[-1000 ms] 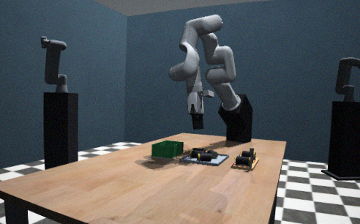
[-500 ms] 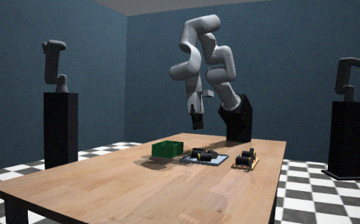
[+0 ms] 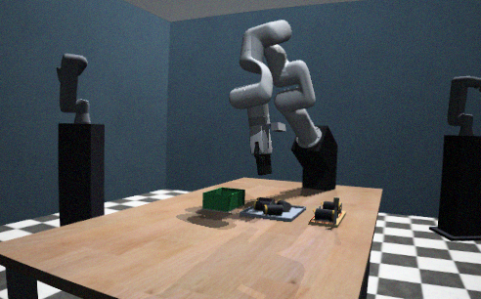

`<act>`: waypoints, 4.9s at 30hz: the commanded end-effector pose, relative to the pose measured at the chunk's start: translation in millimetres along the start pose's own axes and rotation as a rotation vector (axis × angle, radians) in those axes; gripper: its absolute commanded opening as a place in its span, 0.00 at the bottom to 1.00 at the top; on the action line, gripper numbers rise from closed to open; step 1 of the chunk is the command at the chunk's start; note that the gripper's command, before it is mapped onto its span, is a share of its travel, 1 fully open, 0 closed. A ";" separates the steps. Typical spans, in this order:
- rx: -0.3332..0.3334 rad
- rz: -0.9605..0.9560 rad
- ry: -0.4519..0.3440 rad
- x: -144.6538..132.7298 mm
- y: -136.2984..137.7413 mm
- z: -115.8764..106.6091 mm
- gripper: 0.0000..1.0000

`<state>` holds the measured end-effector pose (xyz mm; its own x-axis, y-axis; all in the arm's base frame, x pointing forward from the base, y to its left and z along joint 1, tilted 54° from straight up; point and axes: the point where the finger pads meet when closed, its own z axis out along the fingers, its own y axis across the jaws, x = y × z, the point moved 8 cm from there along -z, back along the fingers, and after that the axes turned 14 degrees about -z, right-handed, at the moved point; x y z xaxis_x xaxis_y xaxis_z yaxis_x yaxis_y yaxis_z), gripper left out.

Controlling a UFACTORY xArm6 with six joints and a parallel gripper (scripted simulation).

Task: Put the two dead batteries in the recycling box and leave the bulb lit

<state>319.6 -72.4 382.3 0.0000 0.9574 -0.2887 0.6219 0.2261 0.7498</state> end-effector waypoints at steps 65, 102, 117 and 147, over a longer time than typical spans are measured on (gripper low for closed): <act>0.067 0.006 -0.153 0.2 1.5 70.3 0.51; 0.067 0.006 -0.153 -3.8 -0.8 101.3 0.51; 0.067 0.006 -0.153 -5.3 -1.5 110.6 0.51; 0.067 0.006 -0.153 -5.9 -1.8 114.8 0.28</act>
<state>408.3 -99.2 313.7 0.1193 0.9192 -0.3753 0.6737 0.2027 0.7107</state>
